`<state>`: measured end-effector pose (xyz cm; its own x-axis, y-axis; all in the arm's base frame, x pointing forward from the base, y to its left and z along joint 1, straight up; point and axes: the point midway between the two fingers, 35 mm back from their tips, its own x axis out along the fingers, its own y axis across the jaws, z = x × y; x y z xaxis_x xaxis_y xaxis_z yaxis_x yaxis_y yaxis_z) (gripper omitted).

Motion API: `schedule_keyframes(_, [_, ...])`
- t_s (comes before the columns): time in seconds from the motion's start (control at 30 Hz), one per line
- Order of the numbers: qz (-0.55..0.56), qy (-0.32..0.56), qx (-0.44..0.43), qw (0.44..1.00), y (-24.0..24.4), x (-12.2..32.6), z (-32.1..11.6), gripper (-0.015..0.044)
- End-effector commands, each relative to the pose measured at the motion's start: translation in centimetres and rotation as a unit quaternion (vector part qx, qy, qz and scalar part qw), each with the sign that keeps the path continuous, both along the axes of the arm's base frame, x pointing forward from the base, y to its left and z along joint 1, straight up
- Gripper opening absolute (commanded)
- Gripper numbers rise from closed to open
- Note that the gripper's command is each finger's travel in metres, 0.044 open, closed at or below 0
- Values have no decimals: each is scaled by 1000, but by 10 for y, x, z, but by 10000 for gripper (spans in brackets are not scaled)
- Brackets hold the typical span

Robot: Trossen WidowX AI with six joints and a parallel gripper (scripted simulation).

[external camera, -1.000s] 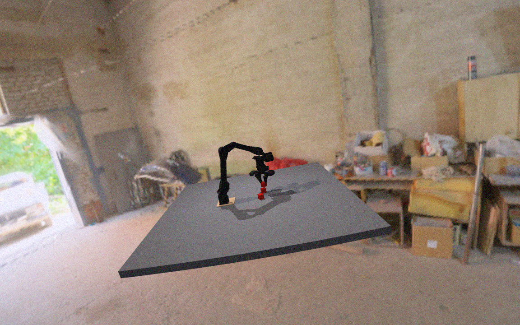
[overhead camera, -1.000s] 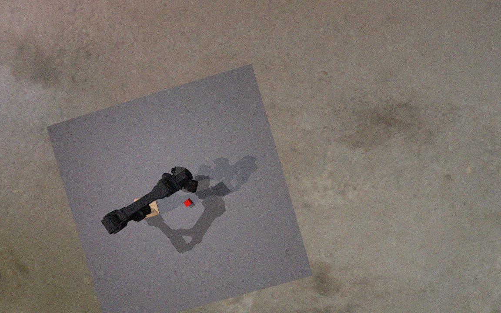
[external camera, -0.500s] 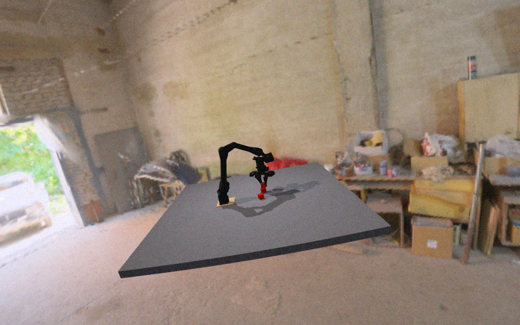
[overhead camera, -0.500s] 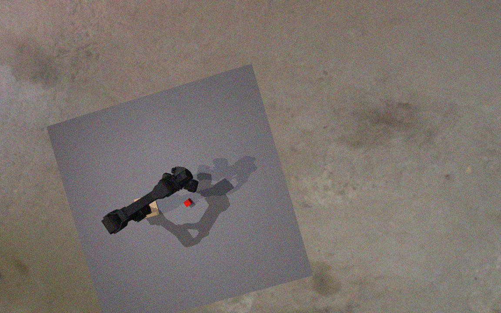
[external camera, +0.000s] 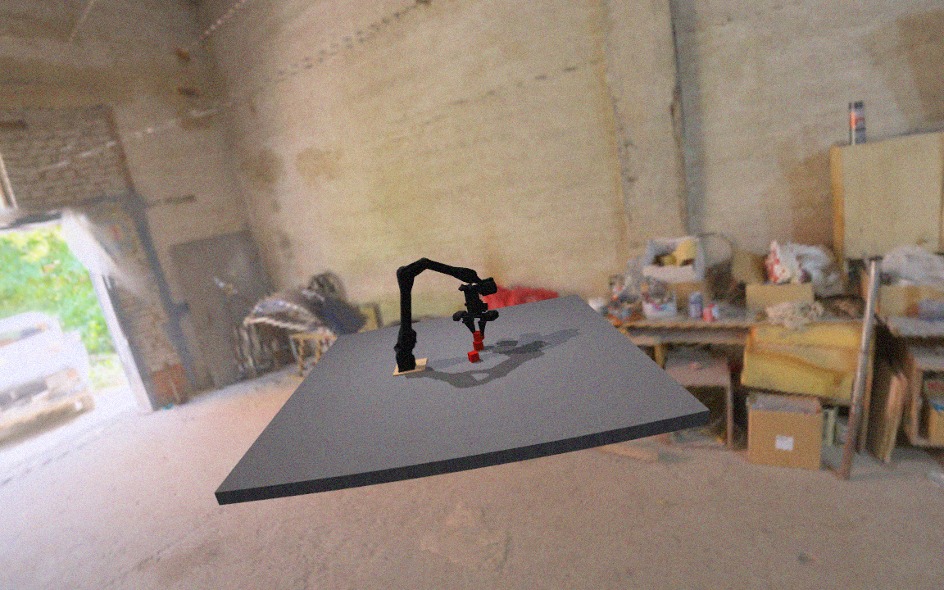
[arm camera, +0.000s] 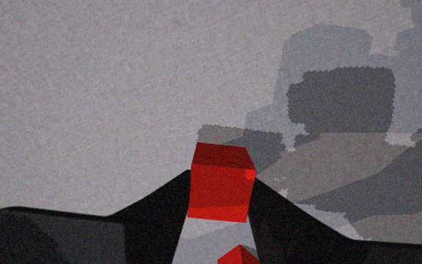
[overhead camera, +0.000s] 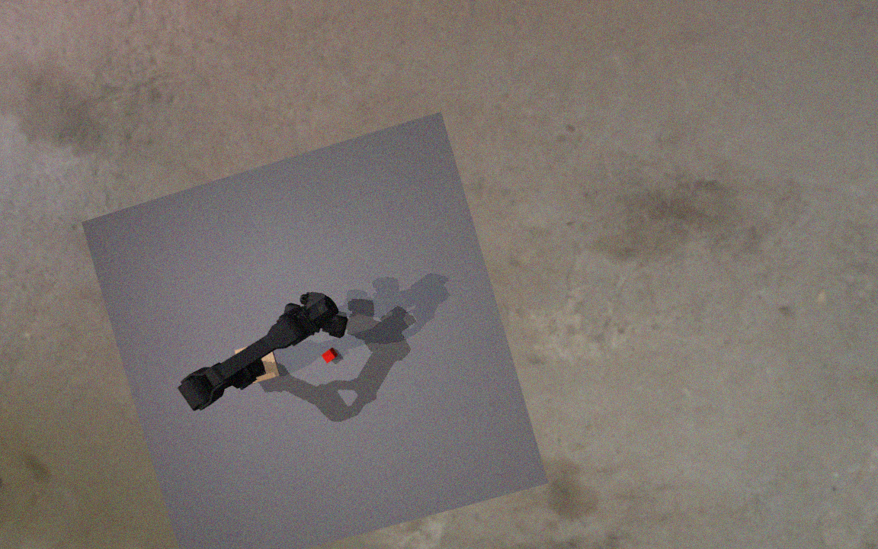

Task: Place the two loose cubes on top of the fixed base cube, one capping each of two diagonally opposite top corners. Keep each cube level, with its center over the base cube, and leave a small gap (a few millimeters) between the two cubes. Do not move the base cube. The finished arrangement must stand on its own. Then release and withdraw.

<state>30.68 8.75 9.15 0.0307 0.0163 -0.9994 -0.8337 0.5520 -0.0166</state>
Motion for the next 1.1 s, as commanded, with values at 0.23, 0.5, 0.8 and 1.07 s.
schedule_keyframes(0.23, [-2,-1,-1,1000,0,0,1,205])
schedule_keyframes(0.5, [0,0,0,1000,0,-1,16,205])
schedule_keyframes(0.8, [0,0,0,1000,0,-1,30,205])
schedule_keyframes(1.07, [-85,1,2,996,-11,-1,31,265])
